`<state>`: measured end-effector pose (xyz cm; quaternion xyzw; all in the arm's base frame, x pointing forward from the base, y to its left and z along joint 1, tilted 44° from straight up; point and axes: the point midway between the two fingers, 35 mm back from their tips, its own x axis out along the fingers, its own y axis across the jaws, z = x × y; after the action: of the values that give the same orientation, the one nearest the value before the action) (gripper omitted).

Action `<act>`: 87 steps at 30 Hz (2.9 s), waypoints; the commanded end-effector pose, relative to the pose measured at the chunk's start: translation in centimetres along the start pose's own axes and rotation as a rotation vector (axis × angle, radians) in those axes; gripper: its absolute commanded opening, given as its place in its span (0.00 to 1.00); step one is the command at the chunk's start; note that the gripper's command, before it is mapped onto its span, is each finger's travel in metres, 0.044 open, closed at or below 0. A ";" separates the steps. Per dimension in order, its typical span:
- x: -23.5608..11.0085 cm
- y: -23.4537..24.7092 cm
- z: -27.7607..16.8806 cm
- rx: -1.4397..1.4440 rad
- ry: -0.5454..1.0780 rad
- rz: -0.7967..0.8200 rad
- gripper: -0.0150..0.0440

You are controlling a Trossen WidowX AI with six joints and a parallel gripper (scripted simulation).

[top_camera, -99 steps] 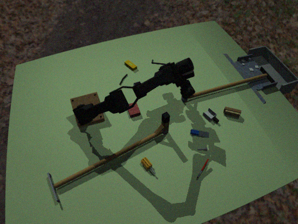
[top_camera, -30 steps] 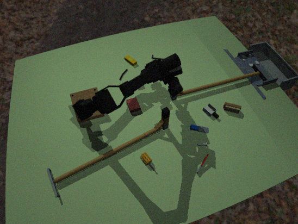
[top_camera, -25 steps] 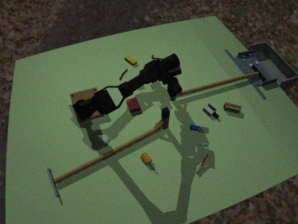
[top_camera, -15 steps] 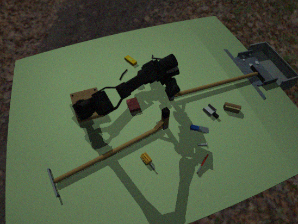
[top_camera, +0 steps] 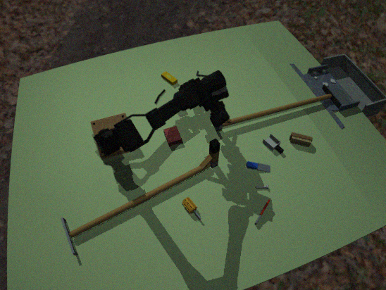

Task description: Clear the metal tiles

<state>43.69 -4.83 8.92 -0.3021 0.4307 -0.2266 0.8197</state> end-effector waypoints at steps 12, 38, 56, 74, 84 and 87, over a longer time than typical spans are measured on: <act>-1.3 0.0 -0.8 0.006 -0.017 -0.001 0.25; -2.7 0.0 -3.0 0.006 -0.019 0.000 0.25; -3.5 0.1 -4.6 0.005 -0.020 0.000 0.25; -4.3 0.1 -6.3 0.004 -0.021 0.000 0.25; -4.8 0.2 -7.3 0.004 -0.022 0.001 0.25; -4.5 0.2 -7.4 -0.001 -0.010 0.002 0.30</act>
<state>35.05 -4.12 8.01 -0.3032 0.4271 -0.2239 0.8219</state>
